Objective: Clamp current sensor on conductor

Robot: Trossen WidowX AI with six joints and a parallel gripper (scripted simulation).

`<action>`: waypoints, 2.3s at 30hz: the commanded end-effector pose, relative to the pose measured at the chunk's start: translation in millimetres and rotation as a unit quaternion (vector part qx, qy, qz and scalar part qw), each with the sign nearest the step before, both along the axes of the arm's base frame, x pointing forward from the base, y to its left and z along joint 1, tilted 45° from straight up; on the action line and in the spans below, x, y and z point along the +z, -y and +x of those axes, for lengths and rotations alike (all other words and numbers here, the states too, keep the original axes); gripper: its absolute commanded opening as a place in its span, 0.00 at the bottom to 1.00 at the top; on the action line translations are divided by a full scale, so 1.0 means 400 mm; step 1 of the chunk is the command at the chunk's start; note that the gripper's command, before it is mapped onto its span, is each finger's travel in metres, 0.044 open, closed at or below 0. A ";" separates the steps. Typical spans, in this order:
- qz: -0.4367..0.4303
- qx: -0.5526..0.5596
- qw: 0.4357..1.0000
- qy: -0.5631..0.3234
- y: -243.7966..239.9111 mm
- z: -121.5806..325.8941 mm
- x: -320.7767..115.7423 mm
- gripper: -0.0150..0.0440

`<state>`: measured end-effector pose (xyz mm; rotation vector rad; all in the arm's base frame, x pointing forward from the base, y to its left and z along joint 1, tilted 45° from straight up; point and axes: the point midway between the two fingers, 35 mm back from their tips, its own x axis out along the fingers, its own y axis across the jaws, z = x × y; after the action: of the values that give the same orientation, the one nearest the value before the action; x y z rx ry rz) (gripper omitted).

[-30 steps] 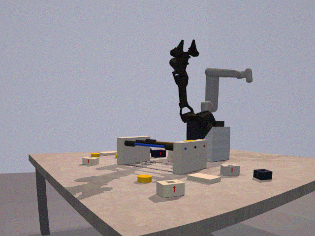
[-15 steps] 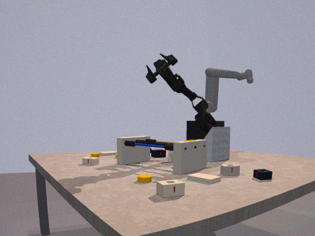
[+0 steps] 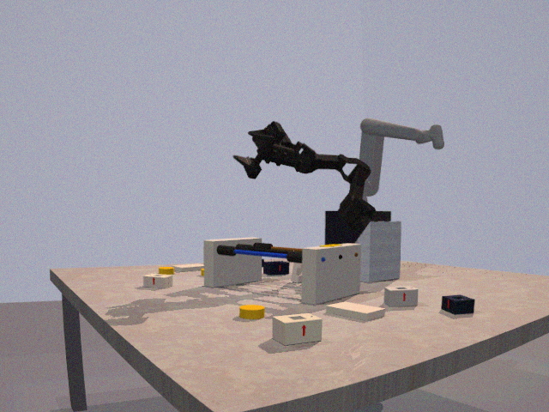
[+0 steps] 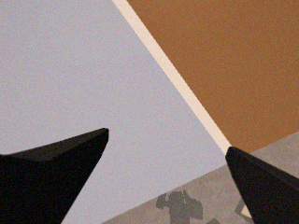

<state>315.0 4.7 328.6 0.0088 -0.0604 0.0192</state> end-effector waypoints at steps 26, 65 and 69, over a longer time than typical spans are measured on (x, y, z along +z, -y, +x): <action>-0.212 -0.041 0.801 -0.558 -0.295 0.016 -0.741 1.00; -0.377 -0.147 0.620 -0.672 -0.040 -0.152 -0.746 1.00; -0.361 -0.175 0.585 -0.705 0.084 -0.227 -0.696 1.00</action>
<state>256.3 17.8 33.8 -0.8293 1.4906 -0.3114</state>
